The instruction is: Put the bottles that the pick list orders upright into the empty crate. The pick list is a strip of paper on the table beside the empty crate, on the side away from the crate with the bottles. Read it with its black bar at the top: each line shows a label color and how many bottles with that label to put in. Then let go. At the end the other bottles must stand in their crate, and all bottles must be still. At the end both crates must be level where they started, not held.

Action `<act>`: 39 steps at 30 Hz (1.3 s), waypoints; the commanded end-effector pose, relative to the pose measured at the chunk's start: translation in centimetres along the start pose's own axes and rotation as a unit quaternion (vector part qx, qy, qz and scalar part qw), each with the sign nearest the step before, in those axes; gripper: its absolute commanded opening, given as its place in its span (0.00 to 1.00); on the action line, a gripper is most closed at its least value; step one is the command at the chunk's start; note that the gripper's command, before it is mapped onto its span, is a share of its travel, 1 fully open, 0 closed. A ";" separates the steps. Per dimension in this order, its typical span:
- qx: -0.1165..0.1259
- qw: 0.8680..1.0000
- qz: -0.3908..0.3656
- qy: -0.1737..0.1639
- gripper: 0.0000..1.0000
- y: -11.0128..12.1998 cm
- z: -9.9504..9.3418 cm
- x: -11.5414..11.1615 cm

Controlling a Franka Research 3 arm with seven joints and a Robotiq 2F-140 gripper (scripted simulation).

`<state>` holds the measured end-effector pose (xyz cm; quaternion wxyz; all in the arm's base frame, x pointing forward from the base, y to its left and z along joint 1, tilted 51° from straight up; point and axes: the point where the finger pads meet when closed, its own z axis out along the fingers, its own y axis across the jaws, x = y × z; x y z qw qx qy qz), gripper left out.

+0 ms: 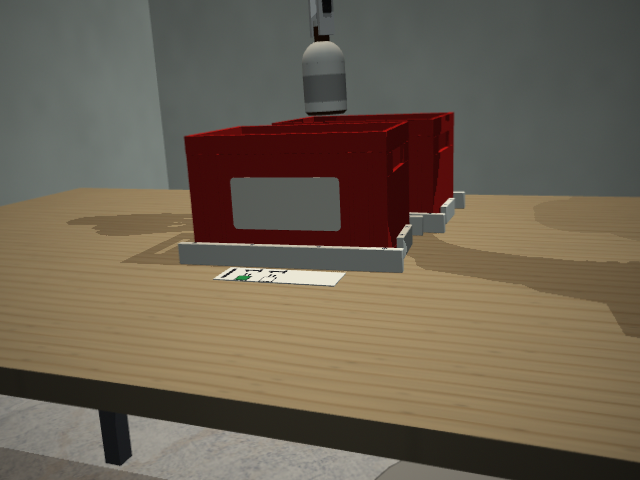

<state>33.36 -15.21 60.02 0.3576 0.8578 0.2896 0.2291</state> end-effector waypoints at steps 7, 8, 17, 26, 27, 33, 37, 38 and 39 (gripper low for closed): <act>-0.004 1.000 0.014 0.006 0.00 -1.1 -0.4 1.0; -0.004 1.000 0.014 0.006 0.00 -1.2 -0.4 1.1; -0.004 1.000 0.014 0.006 0.00 -2.6 -0.4 2.0; -0.004 1.000 0.014 0.006 0.00 -4.0 -0.4 2.8; -0.004 1.000 0.014 0.006 0.00 -4.1 -0.4 2.9; -0.004 1.000 0.014 0.006 0.00 -5.2 -0.4 3.5; -0.004 1.000 0.014 0.006 0.00 -5.5 -0.4 3.7; -0.004 1.000 0.014 0.006 0.00 -5.7 -0.4 3.8; -0.004 1.000 0.014 0.006 0.00 -5.9 -0.4 3.9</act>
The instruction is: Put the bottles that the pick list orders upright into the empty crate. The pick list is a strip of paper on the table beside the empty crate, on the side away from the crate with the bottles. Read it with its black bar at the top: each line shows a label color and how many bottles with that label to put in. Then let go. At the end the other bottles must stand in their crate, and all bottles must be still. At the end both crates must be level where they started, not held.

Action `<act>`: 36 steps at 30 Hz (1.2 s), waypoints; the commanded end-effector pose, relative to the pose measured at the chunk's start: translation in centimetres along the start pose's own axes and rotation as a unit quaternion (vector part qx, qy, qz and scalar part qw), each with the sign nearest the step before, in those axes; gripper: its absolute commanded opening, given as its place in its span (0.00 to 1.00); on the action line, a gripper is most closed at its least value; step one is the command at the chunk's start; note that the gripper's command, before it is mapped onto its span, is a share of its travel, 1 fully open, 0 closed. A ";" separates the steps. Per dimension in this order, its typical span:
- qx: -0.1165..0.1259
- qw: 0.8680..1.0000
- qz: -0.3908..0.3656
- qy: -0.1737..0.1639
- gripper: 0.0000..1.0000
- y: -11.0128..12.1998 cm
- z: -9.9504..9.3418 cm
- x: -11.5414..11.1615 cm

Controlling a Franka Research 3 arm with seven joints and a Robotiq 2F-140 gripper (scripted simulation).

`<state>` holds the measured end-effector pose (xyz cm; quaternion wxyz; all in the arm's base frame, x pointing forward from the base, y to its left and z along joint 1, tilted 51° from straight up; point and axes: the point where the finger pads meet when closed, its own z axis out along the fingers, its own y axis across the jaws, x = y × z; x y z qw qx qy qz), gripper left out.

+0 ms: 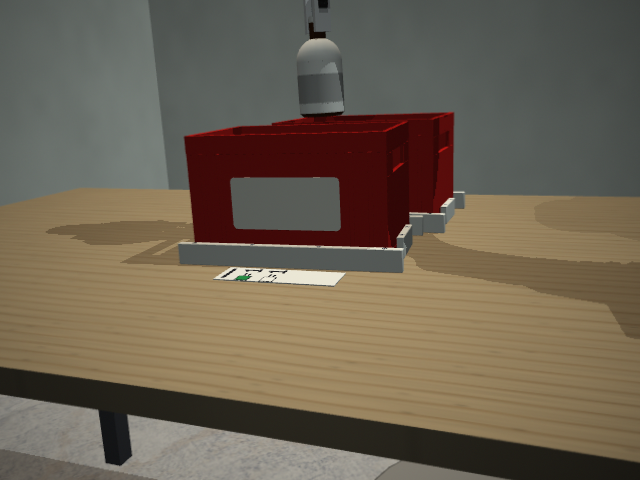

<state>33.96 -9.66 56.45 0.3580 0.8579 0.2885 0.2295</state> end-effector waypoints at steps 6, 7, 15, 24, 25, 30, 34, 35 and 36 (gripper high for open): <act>-0.004 1.000 0.013 0.006 0.00 -1.2 -0.4 1.1; -0.004 1.000 0.013 0.006 0.00 -1.4 -0.4 1.2; -0.004 1.000 0.013 0.006 0.00 -2.4 -0.4 1.9; -0.004 1.000 0.013 0.006 0.00 -4.0 -0.4 2.8; -0.004 1.000 0.013 0.006 0.00 -4.1 -0.4 2.9; -0.004 1.000 0.013 0.006 0.00 -4.6 -0.4 3.2; -0.004 1.000 0.013 0.006 0.00 -5.3 -0.4 3.6; -0.004 1.000 0.013 0.006 0.00 -5.5 -0.4 3.7; -0.004 1.000 0.013 0.006 0.00 -5.7 -0.4 3.8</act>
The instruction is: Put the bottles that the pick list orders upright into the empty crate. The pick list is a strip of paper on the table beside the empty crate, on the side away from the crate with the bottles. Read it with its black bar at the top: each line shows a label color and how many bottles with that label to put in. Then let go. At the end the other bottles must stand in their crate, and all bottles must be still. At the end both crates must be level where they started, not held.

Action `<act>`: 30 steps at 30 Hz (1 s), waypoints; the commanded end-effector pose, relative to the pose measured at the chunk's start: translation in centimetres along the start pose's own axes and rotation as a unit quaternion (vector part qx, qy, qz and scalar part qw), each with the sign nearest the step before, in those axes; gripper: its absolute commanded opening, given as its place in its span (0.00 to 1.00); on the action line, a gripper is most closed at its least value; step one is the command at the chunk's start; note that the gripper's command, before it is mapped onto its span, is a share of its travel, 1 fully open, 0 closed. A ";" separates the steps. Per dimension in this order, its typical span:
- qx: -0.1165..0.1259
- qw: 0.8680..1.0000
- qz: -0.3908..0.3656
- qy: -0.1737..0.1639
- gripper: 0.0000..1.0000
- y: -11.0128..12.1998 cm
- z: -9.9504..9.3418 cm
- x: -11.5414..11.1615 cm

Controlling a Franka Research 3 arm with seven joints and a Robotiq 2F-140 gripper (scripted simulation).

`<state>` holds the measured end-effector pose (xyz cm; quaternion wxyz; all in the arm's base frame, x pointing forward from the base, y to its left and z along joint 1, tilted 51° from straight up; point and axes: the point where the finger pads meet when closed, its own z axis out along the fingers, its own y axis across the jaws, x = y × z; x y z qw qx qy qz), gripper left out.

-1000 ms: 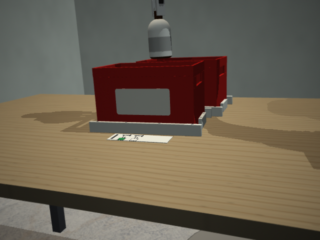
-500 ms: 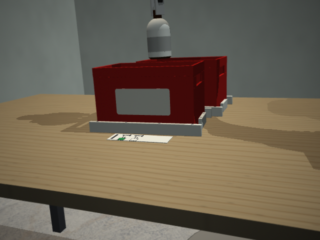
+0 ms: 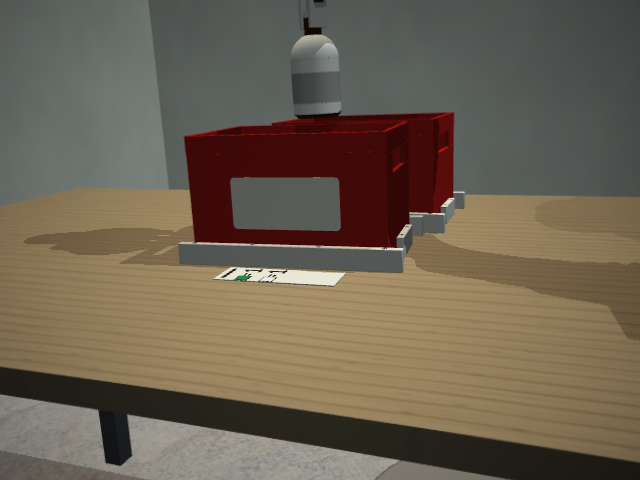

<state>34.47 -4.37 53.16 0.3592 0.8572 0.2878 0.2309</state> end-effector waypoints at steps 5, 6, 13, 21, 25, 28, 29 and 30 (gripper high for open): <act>-0.002 1.000 0.013 0.005 0.00 -1.2 -0.3 1.1; -0.002 1.000 0.013 0.005 0.00 -1.4 -0.3 1.2; -0.002 1.000 0.013 0.005 0.00 -2.2 -0.3 1.7; -0.002 1.000 0.013 0.005 0.00 -3.6 -0.3 2.5; -0.002 1.000 0.013 0.005 0.00 -4.4 -0.3 3.1; -0.002 1.000 0.013 0.005 0.00 -4.5 -0.3 3.2; -0.002 1.000 0.013 0.005 0.00 -4.5 -0.3 3.2; -0.002 1.000 0.013 0.005 0.00 -4.5 -0.3 3.2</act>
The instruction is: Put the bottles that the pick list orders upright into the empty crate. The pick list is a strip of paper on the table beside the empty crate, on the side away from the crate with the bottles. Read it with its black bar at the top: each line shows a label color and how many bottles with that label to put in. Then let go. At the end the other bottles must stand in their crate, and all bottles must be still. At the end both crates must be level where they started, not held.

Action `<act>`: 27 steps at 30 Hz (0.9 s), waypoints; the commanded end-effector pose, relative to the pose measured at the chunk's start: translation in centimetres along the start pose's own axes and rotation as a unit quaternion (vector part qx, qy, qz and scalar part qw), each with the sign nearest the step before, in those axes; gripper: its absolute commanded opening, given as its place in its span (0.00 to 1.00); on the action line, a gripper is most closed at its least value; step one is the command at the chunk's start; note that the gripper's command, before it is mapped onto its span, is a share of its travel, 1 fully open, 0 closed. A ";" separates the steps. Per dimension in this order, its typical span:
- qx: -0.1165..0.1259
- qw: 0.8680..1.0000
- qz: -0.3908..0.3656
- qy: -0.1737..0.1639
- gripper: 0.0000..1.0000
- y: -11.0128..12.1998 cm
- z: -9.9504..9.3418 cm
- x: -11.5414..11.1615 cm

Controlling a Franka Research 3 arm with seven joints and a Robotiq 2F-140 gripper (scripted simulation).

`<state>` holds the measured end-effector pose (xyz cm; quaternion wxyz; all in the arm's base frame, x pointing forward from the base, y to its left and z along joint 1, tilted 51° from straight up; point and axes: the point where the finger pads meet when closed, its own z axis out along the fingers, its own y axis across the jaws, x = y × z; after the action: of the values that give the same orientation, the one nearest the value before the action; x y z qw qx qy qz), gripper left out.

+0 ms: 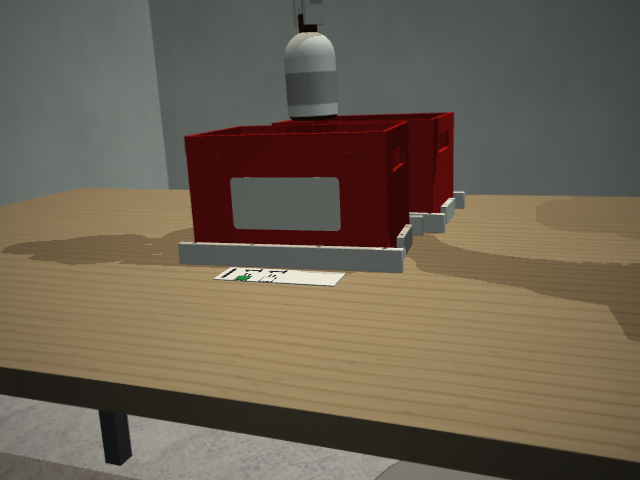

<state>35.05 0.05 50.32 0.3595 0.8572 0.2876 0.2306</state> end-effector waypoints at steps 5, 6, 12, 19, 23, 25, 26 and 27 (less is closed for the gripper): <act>-0.002 1.000 0.012 0.006 0.00 0.1 -0.3 0.5; -0.002 1.000 0.012 0.006 0.00 0.1 -0.3 0.5; -0.002 1.000 0.012 0.006 0.00 0.2 -0.3 0.6; -0.002 1.000 0.012 0.006 0.00 0.3 -0.3 0.6; -0.002 1.000 0.012 0.006 0.00 0.4 -0.3 0.6; -0.002 1.000 0.012 0.006 0.00 0.4 -0.3 0.7; -0.002 1.000 0.012 0.006 0.00 0.4 -0.3 0.7; -0.002 1.000 0.012 0.006 0.00 0.4 -0.3 0.7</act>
<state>35.36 0.09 50.37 0.3570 0.8600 0.2808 0.2327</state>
